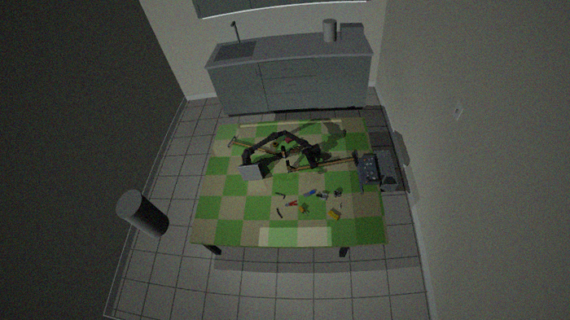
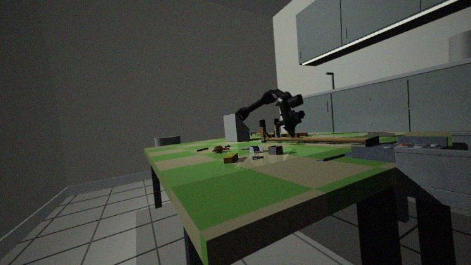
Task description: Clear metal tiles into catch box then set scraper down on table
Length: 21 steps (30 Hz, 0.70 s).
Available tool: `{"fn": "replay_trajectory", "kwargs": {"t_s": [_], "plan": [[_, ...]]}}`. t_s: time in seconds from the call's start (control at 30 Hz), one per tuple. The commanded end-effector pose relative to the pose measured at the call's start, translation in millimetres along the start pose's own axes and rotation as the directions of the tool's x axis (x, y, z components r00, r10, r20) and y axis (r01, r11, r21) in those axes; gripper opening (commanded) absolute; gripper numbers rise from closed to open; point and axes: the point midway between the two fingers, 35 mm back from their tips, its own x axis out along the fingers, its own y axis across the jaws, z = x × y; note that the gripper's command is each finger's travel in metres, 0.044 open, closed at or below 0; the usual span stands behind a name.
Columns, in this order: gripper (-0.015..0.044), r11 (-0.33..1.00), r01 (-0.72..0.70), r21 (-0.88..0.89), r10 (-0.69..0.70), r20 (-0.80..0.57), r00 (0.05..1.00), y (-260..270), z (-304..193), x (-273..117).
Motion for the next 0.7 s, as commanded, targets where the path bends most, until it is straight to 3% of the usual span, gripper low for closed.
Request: {"fn": "replay_trajectory", "kwargs": {"t_s": [0.0, 0.67], "plan": [[0.0000, 1.000, 0.005, -0.014, -0.005, 0.011, 1.000, 2, 8, -15], [0.0000, 1.000, 0.003, -0.028, -0.002, 0.020, 1.000, 2, 20, -75]]}}
